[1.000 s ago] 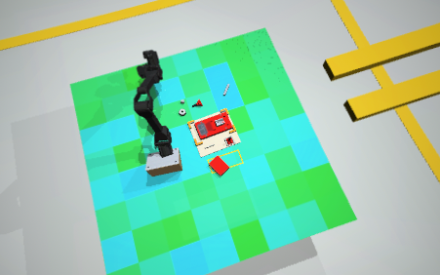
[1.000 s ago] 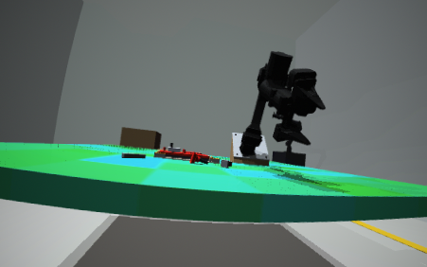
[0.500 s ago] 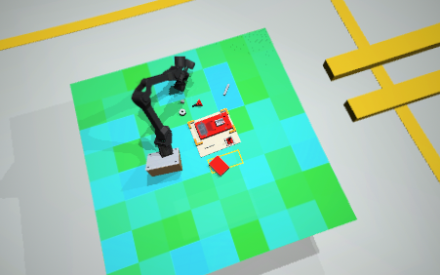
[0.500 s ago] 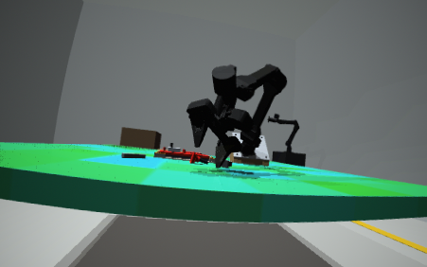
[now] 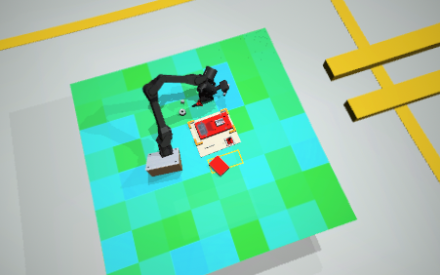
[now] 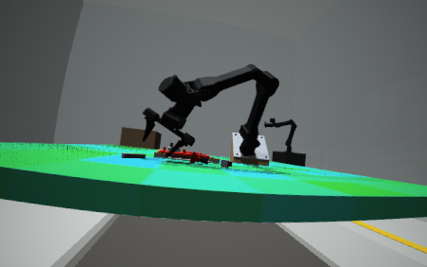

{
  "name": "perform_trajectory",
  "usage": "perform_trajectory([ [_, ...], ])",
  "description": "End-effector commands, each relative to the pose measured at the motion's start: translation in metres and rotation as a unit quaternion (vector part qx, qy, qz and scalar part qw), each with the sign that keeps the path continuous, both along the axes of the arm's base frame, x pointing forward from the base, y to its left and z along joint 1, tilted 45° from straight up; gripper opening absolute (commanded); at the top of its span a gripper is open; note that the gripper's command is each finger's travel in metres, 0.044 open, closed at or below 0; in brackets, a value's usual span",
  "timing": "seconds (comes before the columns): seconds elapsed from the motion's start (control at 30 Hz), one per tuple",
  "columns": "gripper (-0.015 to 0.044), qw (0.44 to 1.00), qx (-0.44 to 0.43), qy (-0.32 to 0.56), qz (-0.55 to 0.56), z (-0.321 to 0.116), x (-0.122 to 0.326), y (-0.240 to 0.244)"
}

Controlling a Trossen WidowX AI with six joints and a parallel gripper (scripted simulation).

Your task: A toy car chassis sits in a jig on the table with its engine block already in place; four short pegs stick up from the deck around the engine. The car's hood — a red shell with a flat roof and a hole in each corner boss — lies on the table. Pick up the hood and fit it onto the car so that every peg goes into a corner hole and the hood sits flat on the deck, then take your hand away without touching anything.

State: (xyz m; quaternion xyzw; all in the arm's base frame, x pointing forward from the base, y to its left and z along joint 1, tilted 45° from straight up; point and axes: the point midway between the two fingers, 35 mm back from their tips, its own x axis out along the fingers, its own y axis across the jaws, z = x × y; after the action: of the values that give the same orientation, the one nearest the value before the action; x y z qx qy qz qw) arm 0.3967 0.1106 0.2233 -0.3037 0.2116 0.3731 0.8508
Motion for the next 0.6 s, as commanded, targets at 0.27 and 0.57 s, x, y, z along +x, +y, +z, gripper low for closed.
perform_trajectory([
  [0.27, 0.0440, 0.924, 0.095, 0.249, -0.273, -0.101, 0.012, -0.145],
  [0.57, 0.0440, 0.730, 0.223, 0.433, -0.480, -0.183, -0.045, -0.242],
])
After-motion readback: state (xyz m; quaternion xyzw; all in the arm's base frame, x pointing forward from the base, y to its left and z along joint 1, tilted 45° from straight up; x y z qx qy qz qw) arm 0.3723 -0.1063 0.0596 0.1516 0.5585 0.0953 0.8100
